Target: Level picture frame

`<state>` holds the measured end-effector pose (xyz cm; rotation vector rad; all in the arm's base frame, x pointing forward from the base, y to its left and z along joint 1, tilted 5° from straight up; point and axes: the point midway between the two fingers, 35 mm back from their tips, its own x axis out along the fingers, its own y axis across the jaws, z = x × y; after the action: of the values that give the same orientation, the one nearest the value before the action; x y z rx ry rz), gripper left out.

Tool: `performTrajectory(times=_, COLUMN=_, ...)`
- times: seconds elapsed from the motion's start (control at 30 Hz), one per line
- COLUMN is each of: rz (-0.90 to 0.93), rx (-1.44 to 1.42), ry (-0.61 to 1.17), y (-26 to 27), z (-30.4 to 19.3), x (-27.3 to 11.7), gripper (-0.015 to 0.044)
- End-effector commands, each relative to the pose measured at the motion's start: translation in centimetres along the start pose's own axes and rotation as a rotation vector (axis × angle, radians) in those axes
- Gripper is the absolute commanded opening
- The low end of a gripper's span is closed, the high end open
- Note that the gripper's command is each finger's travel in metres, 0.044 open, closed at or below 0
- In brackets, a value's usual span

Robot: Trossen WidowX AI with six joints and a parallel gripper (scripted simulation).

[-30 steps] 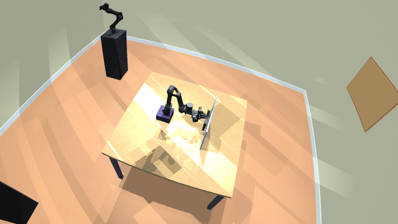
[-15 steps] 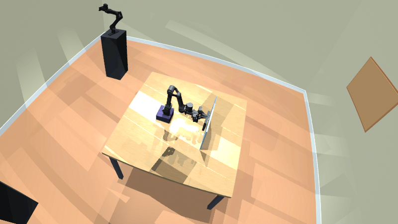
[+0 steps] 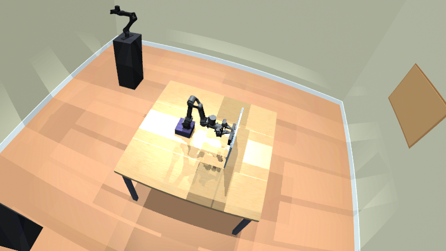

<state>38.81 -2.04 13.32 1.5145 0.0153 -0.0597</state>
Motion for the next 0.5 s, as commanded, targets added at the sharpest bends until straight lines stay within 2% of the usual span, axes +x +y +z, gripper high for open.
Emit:
performTrajectory(times=0.0, rz=0.000, rx=0.047, ry=0.000, y=0.3, z=0.0, x=-1.4, gripper=0.0260)
performTrajectory(times=0.27, rz=-0.001, rx=0.306, ry=-0.001, y=-0.3, z=0.0, x=-9.3, gripper=0.0260)
performTrajectory(times=0.47, rz=-0.005, rx=0.295, ry=-0.005, y=-0.4, z=0.1, x=-9.2, gripper=0.0260)
